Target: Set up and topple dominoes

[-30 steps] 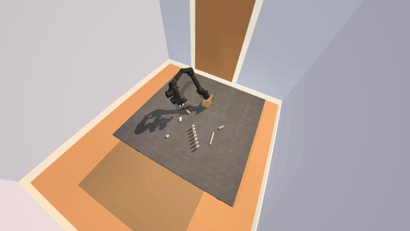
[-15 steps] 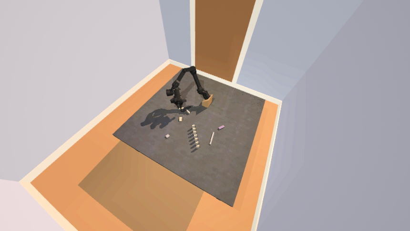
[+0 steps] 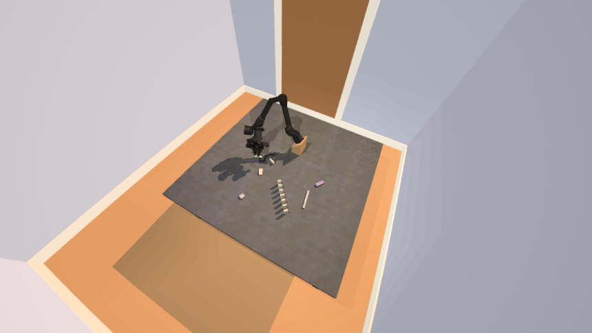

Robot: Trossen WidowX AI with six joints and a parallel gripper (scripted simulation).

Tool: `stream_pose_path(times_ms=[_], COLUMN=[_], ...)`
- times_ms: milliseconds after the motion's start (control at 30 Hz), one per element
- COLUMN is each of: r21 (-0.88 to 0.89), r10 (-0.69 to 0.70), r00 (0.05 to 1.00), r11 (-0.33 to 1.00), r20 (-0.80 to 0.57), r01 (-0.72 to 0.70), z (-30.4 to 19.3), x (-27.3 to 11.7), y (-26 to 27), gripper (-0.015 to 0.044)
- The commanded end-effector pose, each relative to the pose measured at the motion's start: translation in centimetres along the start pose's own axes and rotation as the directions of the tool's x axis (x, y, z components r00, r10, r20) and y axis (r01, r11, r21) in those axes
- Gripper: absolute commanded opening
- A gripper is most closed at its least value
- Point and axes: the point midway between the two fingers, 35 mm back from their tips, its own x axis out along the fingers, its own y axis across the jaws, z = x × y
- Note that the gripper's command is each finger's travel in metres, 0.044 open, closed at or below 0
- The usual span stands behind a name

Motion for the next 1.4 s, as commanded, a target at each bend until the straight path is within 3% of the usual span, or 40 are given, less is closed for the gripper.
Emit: stream_pose_path(times_ms=[0, 733, 1367], r21=[-0.049, -0.418, -0.43], r10=[0.0, 0.024, 0.028], r00=[0.995, 0.846, 0.841], r11=[0.999, 0.877, 0.868], r20=[0.096, 0.532, 0.541], r01=[0.005, 0.238, 0.248], z=[-0.1, -0.7, -0.8], x=[-0.6, -6.1, -6.3], y=[-0.2, 0.9, 1.1], gripper=[0.0107, 0.0107, 0.0107])
